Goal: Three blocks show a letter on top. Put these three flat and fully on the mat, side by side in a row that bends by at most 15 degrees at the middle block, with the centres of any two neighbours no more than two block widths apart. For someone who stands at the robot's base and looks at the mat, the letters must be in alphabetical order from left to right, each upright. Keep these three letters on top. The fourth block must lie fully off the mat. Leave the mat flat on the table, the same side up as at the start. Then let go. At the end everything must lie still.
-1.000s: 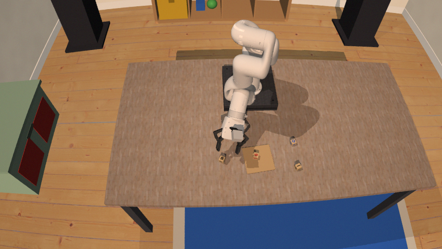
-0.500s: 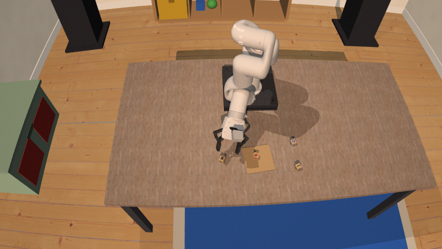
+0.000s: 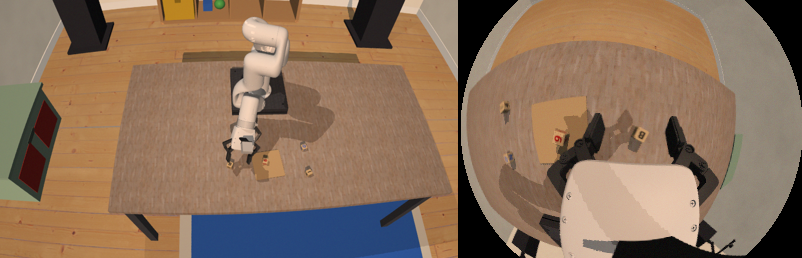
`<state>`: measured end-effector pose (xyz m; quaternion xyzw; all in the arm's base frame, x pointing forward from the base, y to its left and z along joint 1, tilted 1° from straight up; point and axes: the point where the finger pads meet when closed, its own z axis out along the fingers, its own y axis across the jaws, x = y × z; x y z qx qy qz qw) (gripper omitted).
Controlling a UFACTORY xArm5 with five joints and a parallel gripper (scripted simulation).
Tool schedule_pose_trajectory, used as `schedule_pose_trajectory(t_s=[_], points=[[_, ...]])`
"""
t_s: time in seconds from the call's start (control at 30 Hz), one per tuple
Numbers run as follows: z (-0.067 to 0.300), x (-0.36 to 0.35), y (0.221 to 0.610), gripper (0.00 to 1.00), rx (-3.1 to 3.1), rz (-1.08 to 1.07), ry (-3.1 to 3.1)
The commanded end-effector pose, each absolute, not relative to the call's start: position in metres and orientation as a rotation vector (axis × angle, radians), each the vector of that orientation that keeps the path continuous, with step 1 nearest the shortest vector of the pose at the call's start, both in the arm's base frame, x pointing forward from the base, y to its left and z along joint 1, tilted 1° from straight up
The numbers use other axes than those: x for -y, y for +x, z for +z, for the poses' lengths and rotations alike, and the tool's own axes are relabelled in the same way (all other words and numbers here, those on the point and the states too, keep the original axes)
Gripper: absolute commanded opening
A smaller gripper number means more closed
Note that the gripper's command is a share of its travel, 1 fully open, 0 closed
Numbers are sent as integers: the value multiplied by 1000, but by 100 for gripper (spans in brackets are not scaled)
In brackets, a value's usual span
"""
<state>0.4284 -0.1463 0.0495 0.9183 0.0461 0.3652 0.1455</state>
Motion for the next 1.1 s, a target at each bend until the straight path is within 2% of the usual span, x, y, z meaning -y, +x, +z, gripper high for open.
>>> schedule_pose_trajectory(t_s=[0.0,0.77,1.07], points=[[50,140,445,100,-124,990,2716],[82,98,481,100,-89,716,2943],[116,71,481,100,-67,541,3033]])
